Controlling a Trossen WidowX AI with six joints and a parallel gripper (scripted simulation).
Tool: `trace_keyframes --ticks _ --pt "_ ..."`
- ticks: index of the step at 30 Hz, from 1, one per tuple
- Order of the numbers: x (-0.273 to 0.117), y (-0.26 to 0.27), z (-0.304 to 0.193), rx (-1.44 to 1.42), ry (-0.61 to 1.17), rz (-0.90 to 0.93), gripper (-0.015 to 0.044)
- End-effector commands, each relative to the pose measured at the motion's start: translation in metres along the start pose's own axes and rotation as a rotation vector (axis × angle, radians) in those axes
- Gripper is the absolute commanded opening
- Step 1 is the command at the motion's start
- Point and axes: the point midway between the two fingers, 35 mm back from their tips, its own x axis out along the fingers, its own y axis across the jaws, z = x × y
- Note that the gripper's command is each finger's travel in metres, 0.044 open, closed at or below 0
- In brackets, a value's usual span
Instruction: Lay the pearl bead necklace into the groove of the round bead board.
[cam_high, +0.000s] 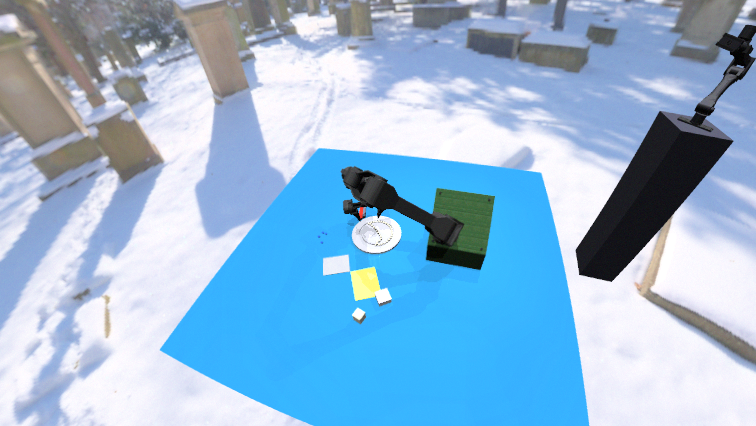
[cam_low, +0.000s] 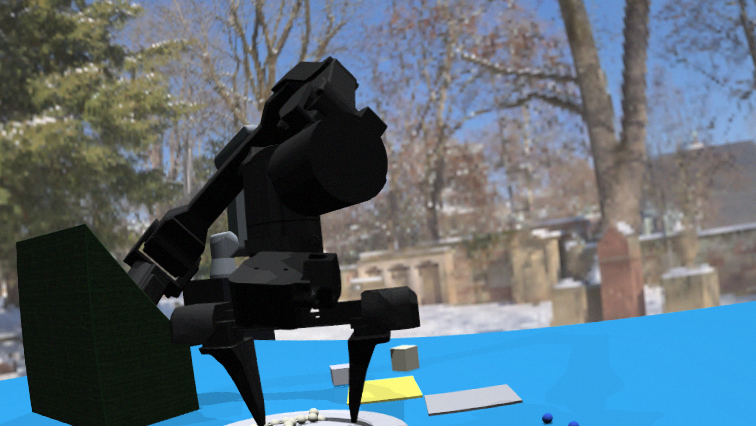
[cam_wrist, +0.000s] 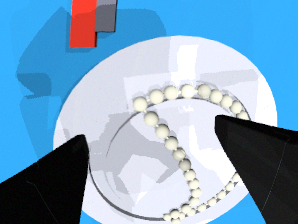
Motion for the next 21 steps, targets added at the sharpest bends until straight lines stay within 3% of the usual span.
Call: trace_keyframes --ticks 1,4,21 --pt "-0.011 -0.002 -0.003 -0.046 -0.006 -0.003 0.0177" --pt "-0.010 -0.002 -0.003 -0.046 -0.005 -0.003 0.0120" --pt "0.009 0.000 -0.002 -0.047 -0.007 0.001 0.0120"
